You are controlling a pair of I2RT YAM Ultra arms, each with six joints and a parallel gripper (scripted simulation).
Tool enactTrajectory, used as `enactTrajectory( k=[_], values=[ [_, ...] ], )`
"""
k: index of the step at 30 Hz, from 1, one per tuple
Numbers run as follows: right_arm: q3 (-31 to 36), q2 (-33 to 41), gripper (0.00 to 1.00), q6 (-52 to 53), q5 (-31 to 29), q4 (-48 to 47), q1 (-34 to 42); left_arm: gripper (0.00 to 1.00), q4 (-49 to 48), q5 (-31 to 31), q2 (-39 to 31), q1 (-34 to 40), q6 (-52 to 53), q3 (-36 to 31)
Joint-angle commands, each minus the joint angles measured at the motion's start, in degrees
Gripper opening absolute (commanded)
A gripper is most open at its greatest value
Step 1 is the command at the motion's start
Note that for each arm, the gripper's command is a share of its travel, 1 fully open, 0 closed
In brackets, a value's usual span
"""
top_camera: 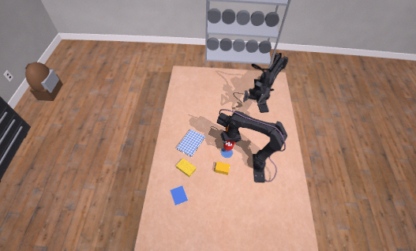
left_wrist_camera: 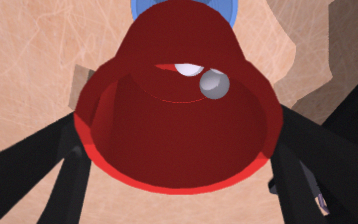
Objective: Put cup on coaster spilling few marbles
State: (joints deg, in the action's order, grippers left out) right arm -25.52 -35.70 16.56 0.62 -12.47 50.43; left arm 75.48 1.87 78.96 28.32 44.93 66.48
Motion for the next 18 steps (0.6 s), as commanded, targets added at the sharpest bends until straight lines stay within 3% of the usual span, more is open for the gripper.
enactTrajectory(
  k=[1,18],
  values=[
    [0.47,1.39,1.00,0.22,-0.08,0.22,-0.56,0.00,-0.21,0.99,1.05,0.53,-1.78,1.35],
    [0.47,1.39,1.00,0.22,-0.08,0.22,-0.56,0.00,-5.31,0.83,1.01,0.13,-2.18,-4.00]
  ],
)
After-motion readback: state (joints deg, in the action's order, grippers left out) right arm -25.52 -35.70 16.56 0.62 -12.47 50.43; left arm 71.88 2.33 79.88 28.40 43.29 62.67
